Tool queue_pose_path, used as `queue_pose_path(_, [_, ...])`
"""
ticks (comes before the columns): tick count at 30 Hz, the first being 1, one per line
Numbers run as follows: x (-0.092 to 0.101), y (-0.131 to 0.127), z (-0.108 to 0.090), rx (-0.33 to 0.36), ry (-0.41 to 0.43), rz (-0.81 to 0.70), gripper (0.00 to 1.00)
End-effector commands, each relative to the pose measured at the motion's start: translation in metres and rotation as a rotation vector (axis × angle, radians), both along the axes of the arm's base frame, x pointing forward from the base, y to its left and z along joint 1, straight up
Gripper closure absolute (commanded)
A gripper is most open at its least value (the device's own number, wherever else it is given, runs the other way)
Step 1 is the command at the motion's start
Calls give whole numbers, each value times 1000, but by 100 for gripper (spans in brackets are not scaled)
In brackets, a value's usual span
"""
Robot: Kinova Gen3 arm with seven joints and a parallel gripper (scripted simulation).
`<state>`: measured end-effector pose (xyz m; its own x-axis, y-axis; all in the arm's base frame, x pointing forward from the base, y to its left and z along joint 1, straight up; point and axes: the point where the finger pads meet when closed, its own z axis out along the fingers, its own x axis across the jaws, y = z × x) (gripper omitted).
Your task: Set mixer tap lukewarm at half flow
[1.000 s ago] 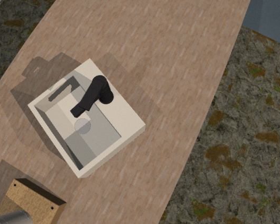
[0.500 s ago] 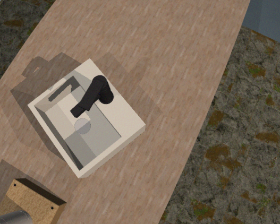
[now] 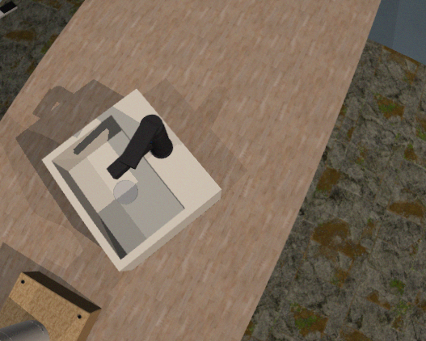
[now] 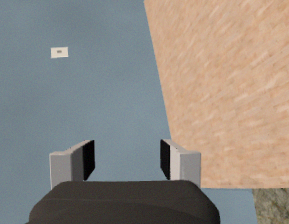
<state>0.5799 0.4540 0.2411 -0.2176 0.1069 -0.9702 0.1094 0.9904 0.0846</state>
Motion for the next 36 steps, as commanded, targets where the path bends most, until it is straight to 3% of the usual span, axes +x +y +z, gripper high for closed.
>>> queue_pose_path(1, [15, -33, 9, 15, 9, -75, 0])
queue_pose_path(9, [41, -147, 12, 70, 100, -333, 0])
queue_pose_path(13, [42, -212, 9, 112, 175, -489, 0])
queue_pose_path(15, [42, -212, 9, 112, 175, -489, 0])
queue_pose_path(17, [40, -249, 6, 137, 221, -569, 0])
queue_pose_path(22, [21, -328, -2, 217, 356, -762, 0])
queue_pose_path(27, [-9, -387, -9, 322, 514, -922, 0])
queue_pose_path(30, [-28, -412, -11, 397, 611, -994, 0])
queue_pose_path(32, [-28, -412, -11, 397, 611, -994, 0])
queue_pose_path(36, [-53, -433, -11, 504, 736, -1058, 0])
